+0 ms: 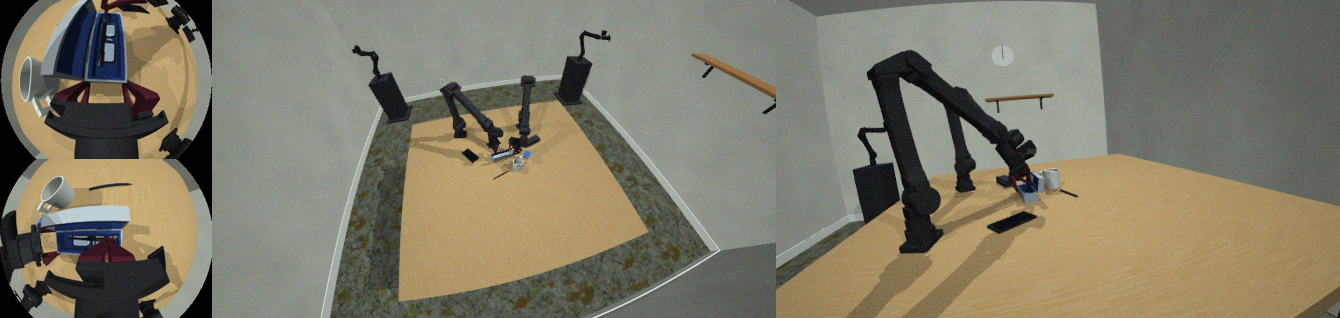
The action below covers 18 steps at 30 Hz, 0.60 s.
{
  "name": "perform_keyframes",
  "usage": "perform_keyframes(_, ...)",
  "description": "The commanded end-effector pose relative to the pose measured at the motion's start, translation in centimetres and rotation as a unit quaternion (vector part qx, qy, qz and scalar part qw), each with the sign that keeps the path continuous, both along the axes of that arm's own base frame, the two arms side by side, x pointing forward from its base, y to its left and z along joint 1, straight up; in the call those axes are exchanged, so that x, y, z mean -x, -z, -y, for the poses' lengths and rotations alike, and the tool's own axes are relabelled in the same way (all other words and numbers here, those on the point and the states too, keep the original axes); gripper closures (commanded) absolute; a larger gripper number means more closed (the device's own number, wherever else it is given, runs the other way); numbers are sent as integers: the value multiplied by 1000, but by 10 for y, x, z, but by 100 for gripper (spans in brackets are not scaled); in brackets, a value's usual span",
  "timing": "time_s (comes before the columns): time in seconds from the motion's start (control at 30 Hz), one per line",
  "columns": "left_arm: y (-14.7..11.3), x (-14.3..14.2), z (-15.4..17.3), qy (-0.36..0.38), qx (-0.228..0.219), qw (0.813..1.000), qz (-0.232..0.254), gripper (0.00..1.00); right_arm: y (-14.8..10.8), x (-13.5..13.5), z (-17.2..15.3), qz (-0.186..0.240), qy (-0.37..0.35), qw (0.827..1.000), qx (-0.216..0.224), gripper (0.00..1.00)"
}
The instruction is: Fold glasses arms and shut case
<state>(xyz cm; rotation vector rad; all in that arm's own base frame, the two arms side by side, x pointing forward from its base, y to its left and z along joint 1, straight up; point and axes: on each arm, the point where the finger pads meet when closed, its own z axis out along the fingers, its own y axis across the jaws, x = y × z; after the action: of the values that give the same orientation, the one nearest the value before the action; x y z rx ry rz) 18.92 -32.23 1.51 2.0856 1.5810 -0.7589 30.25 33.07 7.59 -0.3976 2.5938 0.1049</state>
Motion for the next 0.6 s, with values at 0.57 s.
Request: perform_keyframes(0.57,-3,2,-2,4,1,1000,2,43,6,-10,2,11,-1,1000,-13,100)
